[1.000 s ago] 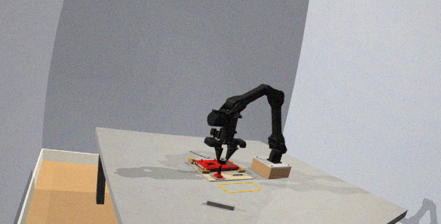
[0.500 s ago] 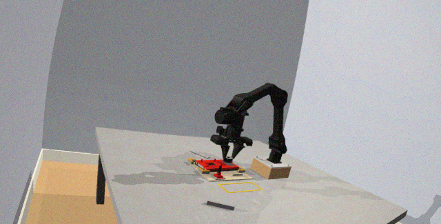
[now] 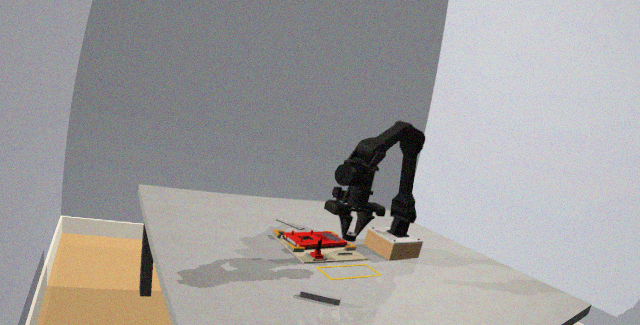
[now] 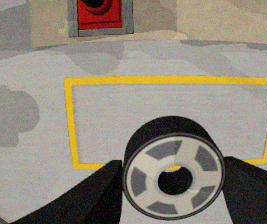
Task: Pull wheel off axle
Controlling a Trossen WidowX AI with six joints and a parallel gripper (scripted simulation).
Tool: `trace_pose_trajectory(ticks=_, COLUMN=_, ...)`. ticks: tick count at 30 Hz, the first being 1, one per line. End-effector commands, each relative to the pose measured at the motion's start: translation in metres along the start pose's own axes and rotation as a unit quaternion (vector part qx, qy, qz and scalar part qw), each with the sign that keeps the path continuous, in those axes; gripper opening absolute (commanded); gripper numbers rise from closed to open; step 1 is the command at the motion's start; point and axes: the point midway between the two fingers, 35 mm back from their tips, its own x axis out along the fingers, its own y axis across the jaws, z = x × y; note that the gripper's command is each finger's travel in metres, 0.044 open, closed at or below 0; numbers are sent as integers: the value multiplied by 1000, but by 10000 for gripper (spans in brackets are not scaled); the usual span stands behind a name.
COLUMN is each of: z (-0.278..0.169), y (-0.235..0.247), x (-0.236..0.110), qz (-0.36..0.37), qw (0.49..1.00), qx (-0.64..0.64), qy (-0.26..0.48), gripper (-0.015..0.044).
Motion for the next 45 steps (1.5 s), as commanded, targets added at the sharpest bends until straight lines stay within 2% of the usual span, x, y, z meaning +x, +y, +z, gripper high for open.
trace_pose_trajectory(ticks=1, z=-11, y=-10, x=1, qz=-2, qw=1000, qx=2, qy=0, gripper=0)
trace_pose_trajectory(ticks=8, z=-21, y=-18, x=2, qz=-3, qw=1000, qx=2, qy=1, gripper=0)
trace_pose_trajectory(ticks=17, z=-21, y=-18, x=23, qz=-3, qw=1000, qx=2, qy=1, gripper=0)
trace_pose_trajectory(ticks=29, z=-21, y=-19, x=101, qz=-3, qw=1000, qx=2, qy=1, gripper=0)
trace_pose_trajectory(ticks=35, z=-21, y=-20, x=106, qz=-3, qw=1000, qx=2, qy=1, gripper=0)
trace_pose_trajectory(ticks=45, z=-22, y=-18, x=102, qz=-1, qw=1000, qx=0, qy=1, gripper=263)
